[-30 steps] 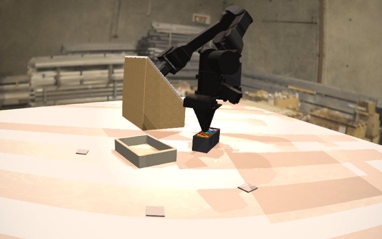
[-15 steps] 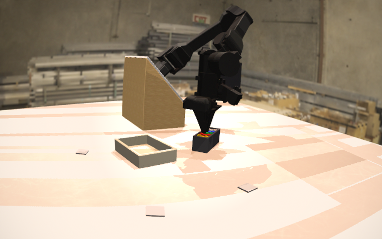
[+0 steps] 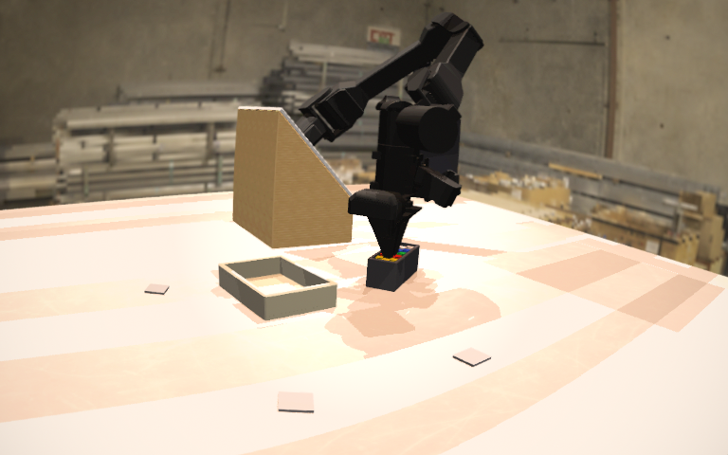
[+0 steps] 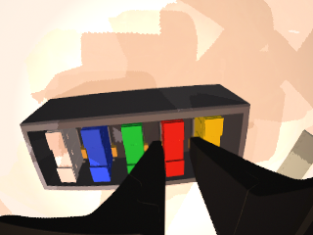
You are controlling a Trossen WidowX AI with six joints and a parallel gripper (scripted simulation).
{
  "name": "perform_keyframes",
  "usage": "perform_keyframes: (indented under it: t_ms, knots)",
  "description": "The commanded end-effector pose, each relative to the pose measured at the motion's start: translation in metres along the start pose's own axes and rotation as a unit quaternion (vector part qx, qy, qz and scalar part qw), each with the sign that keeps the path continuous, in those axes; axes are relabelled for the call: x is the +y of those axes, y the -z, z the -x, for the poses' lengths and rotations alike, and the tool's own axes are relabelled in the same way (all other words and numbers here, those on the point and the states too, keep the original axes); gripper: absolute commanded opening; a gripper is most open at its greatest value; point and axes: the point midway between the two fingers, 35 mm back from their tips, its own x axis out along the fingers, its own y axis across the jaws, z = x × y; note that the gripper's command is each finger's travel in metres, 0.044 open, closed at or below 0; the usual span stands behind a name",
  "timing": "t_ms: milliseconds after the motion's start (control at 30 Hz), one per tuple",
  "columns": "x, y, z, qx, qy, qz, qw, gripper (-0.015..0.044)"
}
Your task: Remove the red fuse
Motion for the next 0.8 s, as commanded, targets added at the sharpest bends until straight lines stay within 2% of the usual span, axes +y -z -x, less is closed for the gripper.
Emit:
perform_keyframes:
  t_ms: [0,333,767]
  knots:
    - [0.001,-0.0004,-0.001,-0.001,-0.002,-0.001,1.0,0.0068]
    - [0.0,0.0,-0.0001,0.0,0.0,0.0,1.0,0.0002]
    - [-0.0002,-0.0002,0.004,0.0,0.0,0.0,1.0,0.0]
